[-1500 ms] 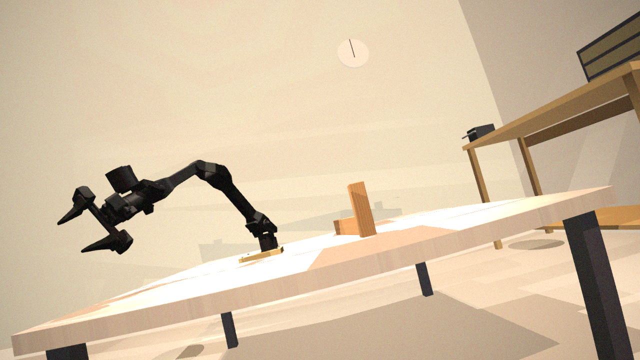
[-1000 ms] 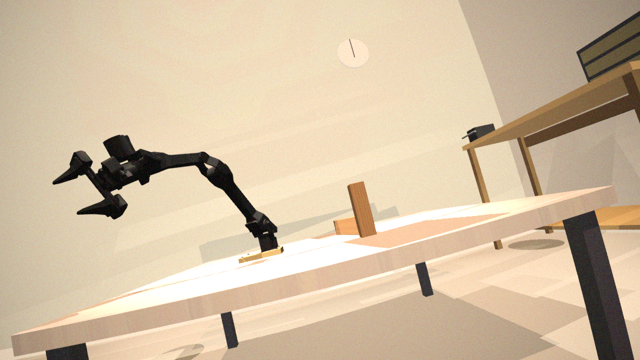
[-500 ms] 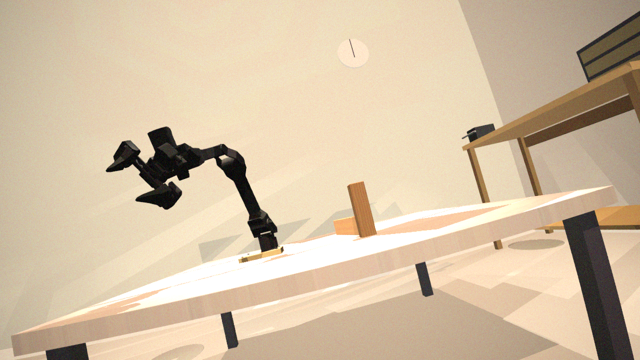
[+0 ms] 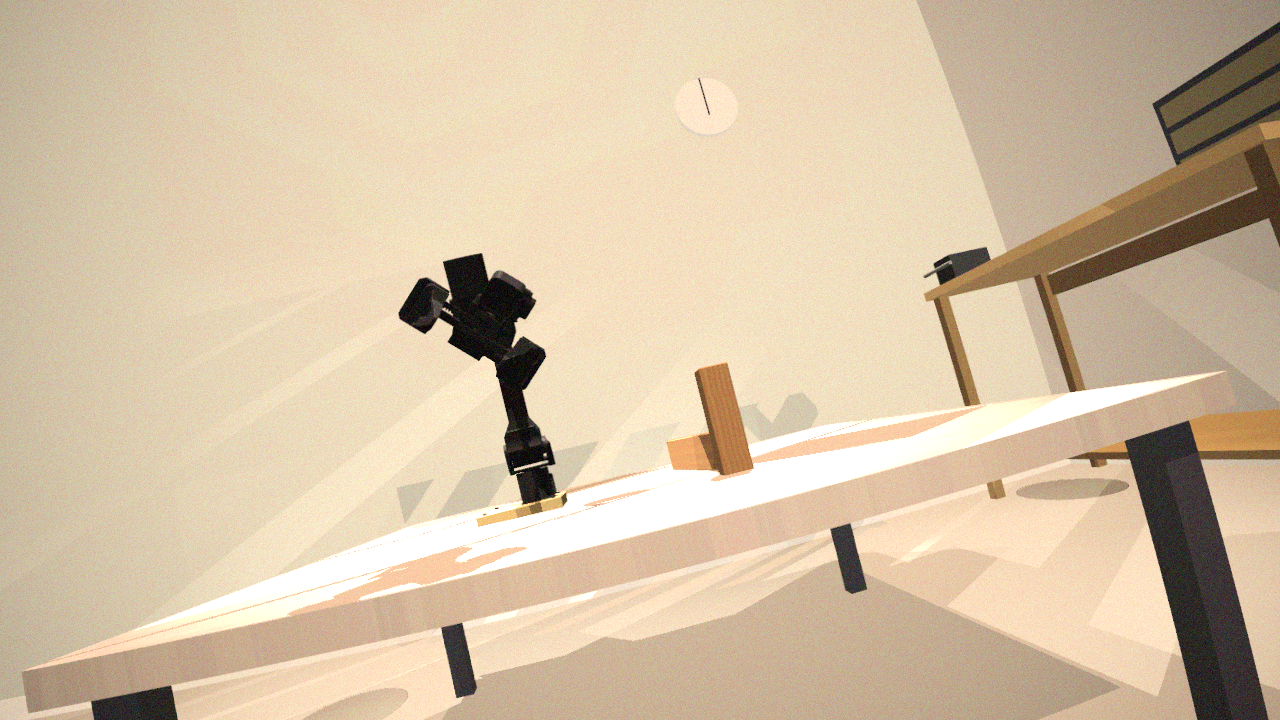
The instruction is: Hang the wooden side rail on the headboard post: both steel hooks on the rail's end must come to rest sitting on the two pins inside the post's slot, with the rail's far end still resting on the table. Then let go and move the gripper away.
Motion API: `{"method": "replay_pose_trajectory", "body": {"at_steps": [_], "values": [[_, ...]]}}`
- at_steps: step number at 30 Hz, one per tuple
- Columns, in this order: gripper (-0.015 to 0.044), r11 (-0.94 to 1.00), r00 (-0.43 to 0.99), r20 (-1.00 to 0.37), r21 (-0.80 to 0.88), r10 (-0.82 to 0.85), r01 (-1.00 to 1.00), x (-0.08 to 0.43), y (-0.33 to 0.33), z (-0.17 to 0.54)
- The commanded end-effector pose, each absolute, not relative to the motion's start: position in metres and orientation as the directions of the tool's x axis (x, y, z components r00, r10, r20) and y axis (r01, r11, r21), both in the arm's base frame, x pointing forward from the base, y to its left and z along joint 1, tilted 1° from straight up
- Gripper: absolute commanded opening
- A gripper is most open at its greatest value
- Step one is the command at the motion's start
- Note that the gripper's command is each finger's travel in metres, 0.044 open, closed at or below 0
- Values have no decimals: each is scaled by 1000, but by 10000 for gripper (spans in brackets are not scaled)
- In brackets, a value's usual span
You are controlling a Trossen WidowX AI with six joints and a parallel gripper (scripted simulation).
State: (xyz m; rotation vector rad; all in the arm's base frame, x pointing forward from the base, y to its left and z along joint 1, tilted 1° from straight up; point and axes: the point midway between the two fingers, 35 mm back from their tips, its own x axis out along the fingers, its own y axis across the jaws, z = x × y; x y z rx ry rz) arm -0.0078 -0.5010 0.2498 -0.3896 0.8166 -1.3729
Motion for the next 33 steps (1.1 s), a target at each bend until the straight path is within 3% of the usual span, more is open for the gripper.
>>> {"method": "replay_pose_trajectory", "body": {"at_steps": [1, 10, 17, 28, 33], "values": [[440, 258, 98, -282, -617, -954, 744, 46, -472, 237], [440, 443, 347, -282, -454, -895, 773, 146, -385, 200], [440, 601, 533, -282, -306, -798, 738, 197, -299, 164], [440, 809, 768, -282, -62, -575, 584, 219, -167, 99], [440, 819, 779, -282, -47, -561, 572, 218, -160, 95]]}}
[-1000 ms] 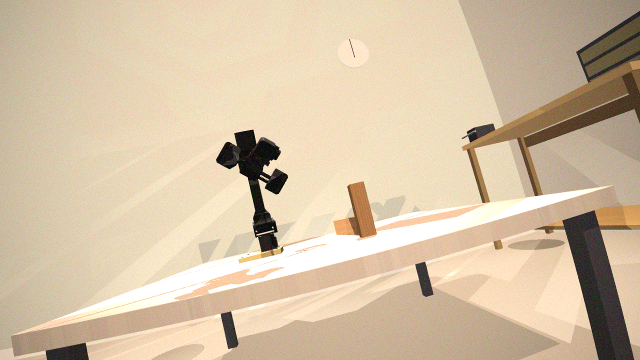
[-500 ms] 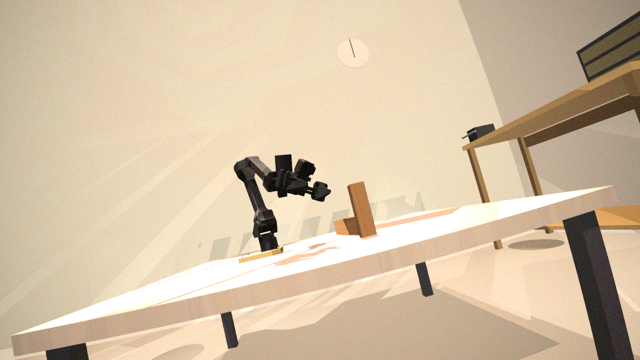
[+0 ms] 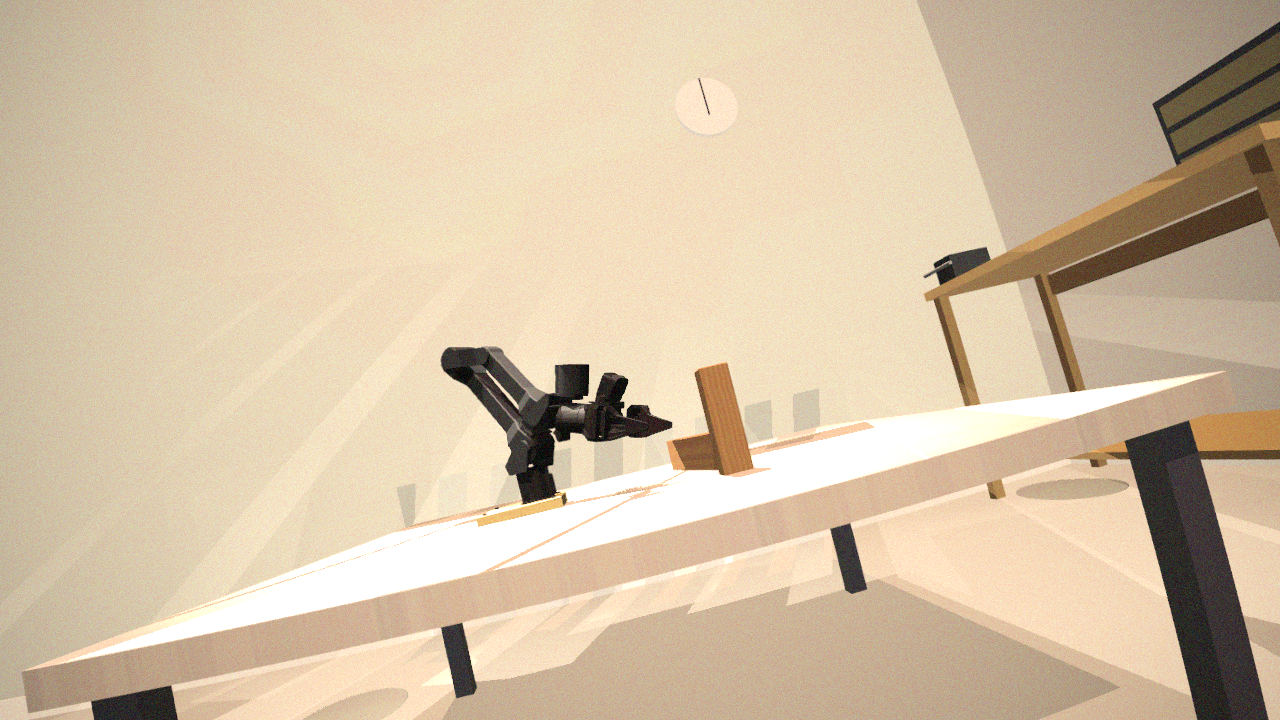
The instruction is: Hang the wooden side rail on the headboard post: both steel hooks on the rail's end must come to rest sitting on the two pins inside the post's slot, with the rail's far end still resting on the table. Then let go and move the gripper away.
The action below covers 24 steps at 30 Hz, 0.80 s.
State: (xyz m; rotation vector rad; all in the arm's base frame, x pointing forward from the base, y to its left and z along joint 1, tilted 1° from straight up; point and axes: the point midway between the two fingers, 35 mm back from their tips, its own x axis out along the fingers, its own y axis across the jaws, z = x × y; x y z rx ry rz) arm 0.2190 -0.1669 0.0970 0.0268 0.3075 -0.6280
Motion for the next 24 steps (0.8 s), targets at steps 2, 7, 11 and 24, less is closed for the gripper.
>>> {"method": "replay_pose_trajectory", "body": {"at_steps": [2, 7, 11, 24], "values": [[440, 819, 779, -282, -47, -561, 572, 218, -160, 95], [440, 819, 779, -282, -47, -561, 572, 218, -160, 95], [440, 819, 779, -282, -47, -561, 572, 218, -160, 95], [440, 743, 687, -436, 58, -582, 667, 241, -163, 93]]}}
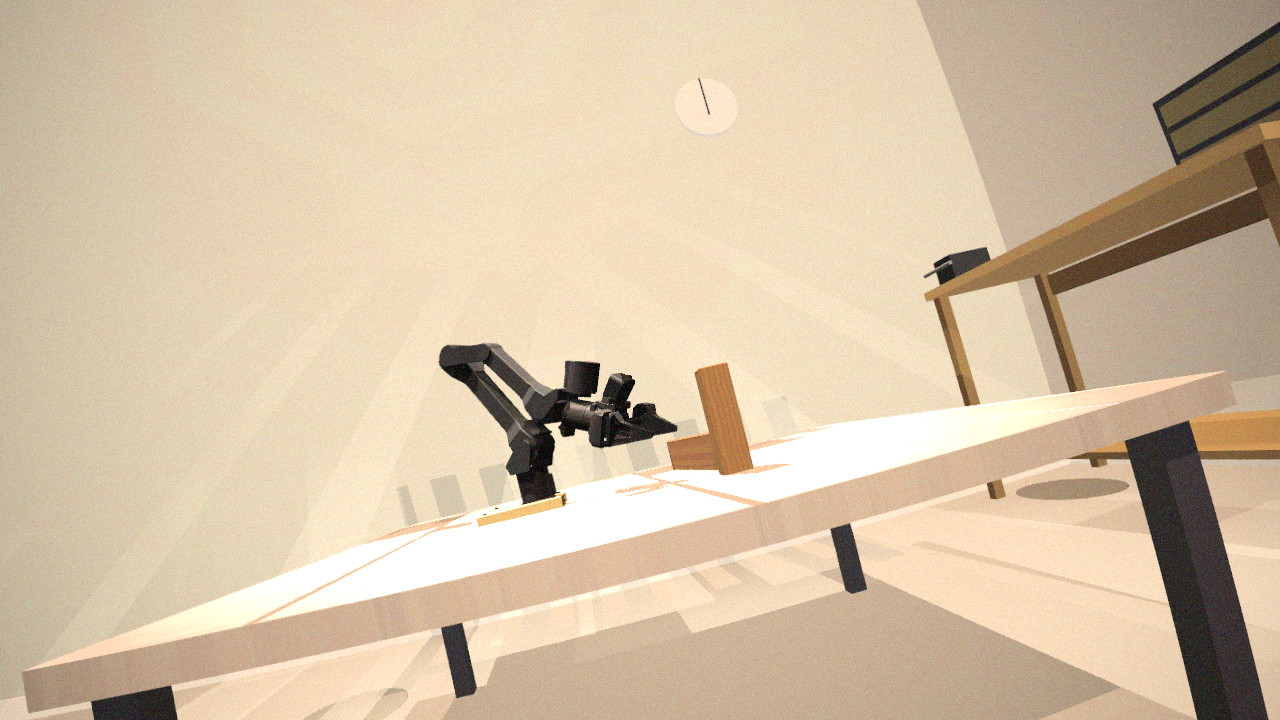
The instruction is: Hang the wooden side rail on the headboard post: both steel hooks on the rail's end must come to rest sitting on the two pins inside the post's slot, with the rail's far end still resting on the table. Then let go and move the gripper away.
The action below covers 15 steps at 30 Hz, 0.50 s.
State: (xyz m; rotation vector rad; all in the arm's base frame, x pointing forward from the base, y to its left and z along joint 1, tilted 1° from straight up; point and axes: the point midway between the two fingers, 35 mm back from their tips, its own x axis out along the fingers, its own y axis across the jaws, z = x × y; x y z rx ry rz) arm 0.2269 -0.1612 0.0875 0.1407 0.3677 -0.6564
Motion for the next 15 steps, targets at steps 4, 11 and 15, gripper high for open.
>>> {"method": "replay_pose_trajectory", "body": {"at_steps": [4, 11, 15], "values": [[440, 652, 583, -540, 81, -607, 754, 257, -158, 98], [440, 487, 389, -608, 4, -693, 874, 275, -138, 124], [440, 435, 331, -590, -39, -736, 900, 279, -128, 139]]}}
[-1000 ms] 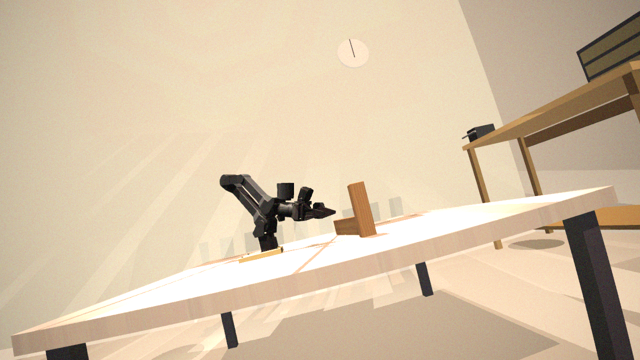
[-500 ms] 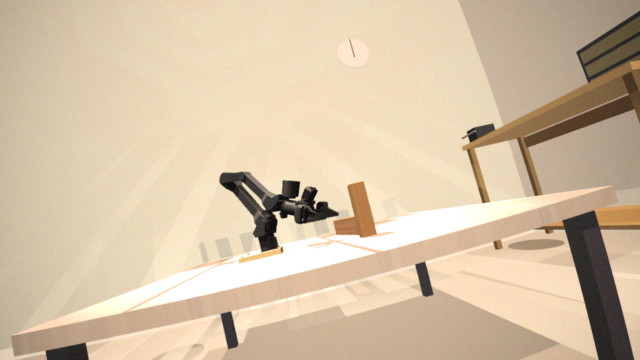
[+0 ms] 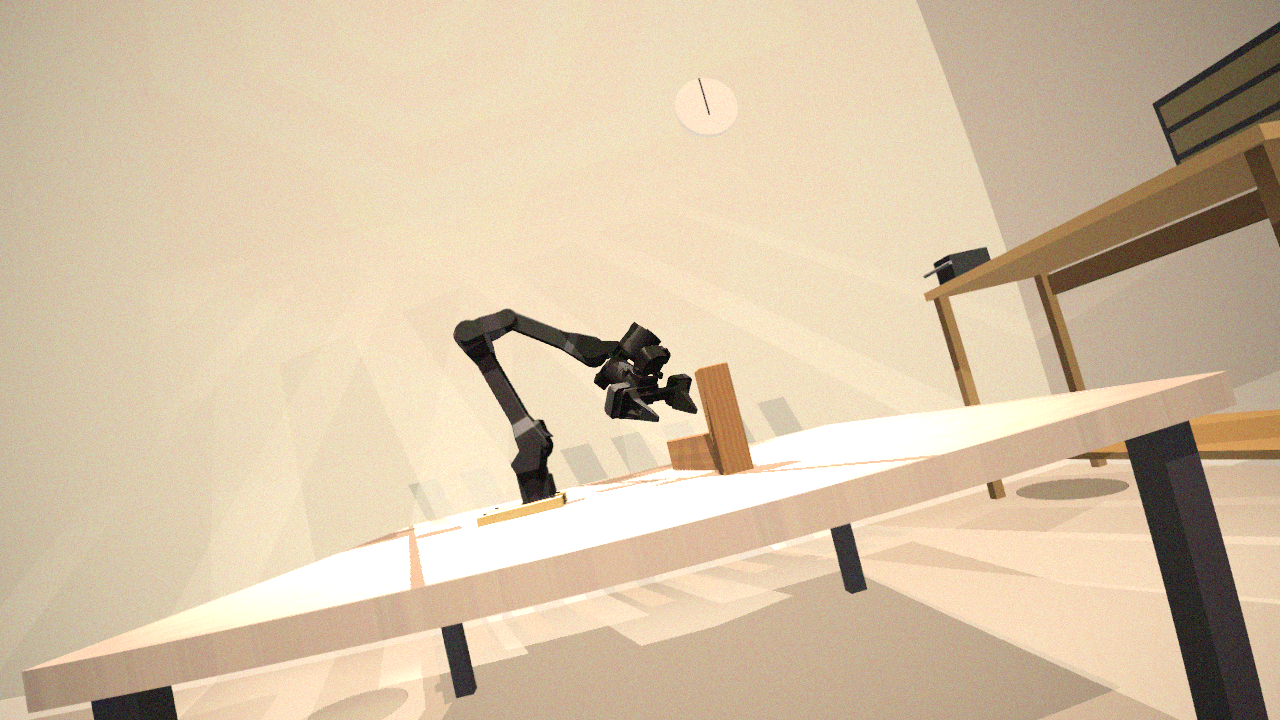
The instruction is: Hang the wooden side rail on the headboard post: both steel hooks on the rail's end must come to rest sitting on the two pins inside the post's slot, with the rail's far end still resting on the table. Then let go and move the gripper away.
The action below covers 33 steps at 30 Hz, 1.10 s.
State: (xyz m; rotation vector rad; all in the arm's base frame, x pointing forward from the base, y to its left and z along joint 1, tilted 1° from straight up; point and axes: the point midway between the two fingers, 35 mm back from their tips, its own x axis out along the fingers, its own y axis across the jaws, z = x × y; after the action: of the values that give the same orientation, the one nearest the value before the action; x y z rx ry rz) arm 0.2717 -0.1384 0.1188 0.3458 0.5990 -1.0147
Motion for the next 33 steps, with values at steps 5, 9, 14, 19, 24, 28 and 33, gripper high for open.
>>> {"method": "replay_pose_trajectory", "body": {"at_steps": [5, 9, 14, 19, 24, 28, 33], "values": [[440, 435, 331, -590, -39, -736, 900, 279, -128, 139], [440, 435, 331, -590, -39, -736, 900, 279, -128, 139], [440, 435, 331, -590, -39, -736, 900, 279, -128, 139], [440, 435, 331, -590, -39, -736, 900, 279, -128, 139], [440, 468, 328, -604, -85, -726, 879, 282, -128, 140], [440, 650, 310, -683, -315, -661, 692, 297, -125, 141], [440, 818, 273, -778, -486, -566, 309, 313, -120, 143]]}}
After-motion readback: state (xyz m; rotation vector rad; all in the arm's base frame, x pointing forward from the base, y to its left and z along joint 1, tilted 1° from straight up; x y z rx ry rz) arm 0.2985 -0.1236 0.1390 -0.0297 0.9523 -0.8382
